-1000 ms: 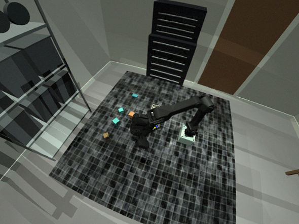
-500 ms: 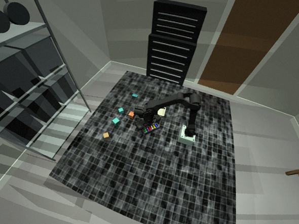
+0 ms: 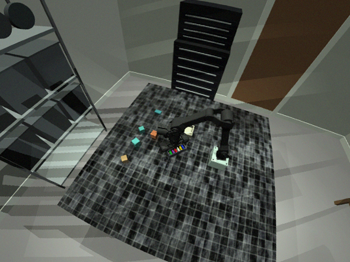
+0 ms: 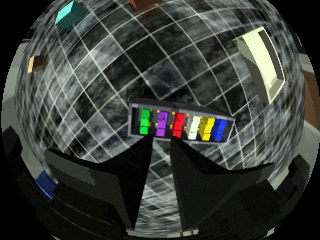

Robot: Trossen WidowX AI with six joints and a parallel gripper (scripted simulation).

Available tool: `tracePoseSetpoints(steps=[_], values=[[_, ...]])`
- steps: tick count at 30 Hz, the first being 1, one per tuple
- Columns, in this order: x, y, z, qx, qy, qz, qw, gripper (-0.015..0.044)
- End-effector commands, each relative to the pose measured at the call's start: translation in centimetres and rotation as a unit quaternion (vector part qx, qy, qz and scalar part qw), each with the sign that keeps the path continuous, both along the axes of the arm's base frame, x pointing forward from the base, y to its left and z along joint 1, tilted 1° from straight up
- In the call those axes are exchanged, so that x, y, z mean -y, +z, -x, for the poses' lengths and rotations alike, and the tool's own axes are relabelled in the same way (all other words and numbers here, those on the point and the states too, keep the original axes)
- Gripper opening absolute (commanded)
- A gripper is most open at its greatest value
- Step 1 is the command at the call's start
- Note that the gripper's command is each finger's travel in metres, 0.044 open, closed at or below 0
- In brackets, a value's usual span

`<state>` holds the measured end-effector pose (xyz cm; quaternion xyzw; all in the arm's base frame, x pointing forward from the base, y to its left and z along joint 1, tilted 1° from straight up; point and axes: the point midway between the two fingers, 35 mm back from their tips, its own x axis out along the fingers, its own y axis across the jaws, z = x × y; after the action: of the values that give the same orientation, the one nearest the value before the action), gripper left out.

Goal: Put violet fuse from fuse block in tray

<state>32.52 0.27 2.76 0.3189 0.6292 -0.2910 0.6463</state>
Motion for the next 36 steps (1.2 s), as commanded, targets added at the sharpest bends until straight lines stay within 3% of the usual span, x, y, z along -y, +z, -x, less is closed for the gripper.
tracePoseSetpoints(steps=[1,36], values=[[0.0,-0.6,0.0,-0.004,-0.002,0.001,1.0,0.0073],[-0.1,-3.2,0.1,-0.004,-0.002,0.001,1.0,0.0073]])
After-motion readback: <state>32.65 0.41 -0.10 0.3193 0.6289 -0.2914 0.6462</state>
